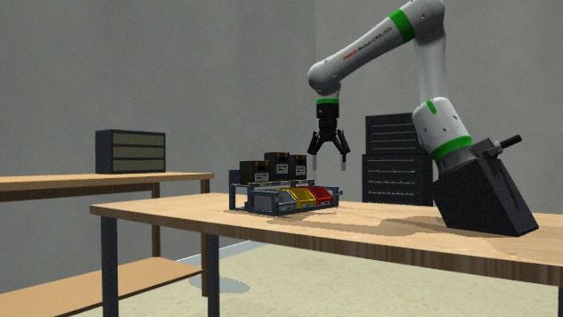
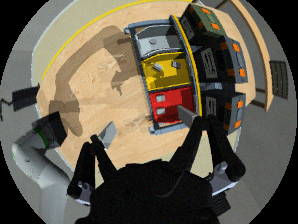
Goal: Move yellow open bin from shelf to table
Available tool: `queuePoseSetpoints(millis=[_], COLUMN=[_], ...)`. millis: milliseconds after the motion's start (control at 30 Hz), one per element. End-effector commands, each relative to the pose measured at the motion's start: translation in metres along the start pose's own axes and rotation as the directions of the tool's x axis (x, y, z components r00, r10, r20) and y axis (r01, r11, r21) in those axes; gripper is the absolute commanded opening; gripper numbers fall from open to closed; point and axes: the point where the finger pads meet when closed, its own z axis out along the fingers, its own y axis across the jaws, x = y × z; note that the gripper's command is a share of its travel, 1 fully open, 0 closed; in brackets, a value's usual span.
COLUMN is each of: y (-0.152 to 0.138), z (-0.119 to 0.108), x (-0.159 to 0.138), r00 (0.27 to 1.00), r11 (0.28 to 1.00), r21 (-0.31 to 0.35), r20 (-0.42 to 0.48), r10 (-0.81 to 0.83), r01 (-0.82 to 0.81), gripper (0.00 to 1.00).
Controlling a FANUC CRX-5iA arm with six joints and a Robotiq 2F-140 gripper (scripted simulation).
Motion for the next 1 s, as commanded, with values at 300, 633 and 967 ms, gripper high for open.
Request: queuePoseSetpoints(millis=[300, 633, 967], y=[0.006, 0.017, 0.028], z=[0.003, 0.009, 0.015], x=[0.023, 0.065, 0.107], r00=[1.000, 1.000, 1.000], r11=[1.000, 1.000, 1.000], r21=[-0.001, -0.001, -0.001], r20=[0.005, 0.005, 0.005], r10=[0.002, 0.002, 0.002], r01=[-0.002, -0.002, -0.002], gripper=[1.00, 1.00, 1.00])
